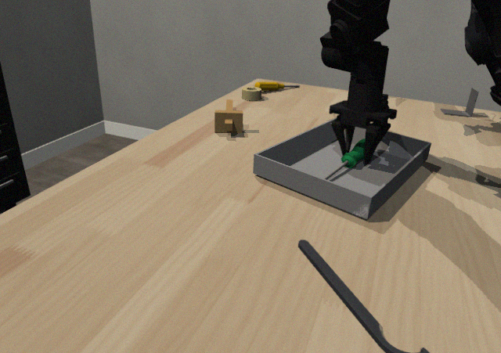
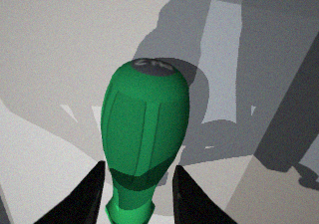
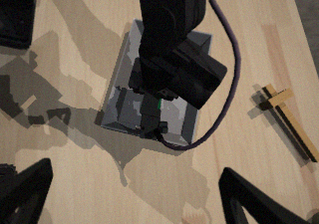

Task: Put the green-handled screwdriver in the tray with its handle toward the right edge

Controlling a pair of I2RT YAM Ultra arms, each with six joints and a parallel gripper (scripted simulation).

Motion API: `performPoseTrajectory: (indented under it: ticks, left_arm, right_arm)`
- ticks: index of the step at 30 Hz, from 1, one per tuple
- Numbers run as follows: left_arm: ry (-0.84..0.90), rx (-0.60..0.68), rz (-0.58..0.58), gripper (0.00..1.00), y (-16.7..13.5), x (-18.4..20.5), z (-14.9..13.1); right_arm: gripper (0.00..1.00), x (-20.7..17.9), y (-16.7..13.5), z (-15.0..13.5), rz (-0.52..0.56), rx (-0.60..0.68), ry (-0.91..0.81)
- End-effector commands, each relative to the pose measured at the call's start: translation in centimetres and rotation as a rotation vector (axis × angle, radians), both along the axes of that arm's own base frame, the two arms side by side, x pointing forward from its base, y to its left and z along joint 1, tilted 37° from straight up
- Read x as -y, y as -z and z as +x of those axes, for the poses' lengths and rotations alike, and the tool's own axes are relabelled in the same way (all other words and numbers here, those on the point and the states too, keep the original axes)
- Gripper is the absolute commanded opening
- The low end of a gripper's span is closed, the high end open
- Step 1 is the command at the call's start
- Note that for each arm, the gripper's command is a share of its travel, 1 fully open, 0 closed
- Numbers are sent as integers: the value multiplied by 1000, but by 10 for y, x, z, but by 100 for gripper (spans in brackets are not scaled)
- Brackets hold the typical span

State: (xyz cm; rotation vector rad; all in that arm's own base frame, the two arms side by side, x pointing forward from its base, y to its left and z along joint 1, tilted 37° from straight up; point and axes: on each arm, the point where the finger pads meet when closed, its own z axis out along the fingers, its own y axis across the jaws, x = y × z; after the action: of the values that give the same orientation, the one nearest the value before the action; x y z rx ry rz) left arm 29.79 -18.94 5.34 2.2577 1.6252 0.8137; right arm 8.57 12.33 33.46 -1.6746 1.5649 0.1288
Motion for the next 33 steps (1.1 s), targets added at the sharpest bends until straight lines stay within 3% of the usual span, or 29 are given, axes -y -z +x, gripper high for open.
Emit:
performPoseTrajectory:
  ticks: [1,10,12,17,22,33]
  left_arm:
    - [12,48,-47,44,-14,9,-3]
    - [14,51,-54,44,-34,12,-13]
    - [16,39,-47,65,-34,12,-10]
    - [13,52,-54,65,-55,17,-14]
    - [13,43,-49,65,-86,19,-38]
    - [11,-1,-7,65,-67,13,-41]
  right_arm:
    - [100,3,-6,-2,1,4,2]
    - [100,3,-6,-2,1,4,2]
    - [100,3,-6,-2,1,4,2]
    - [100,3,-6,-2,1,4,2]
    - [100,3,-6,-2,1,4,2]
    - [100,3,-6,-2,1,4,2]
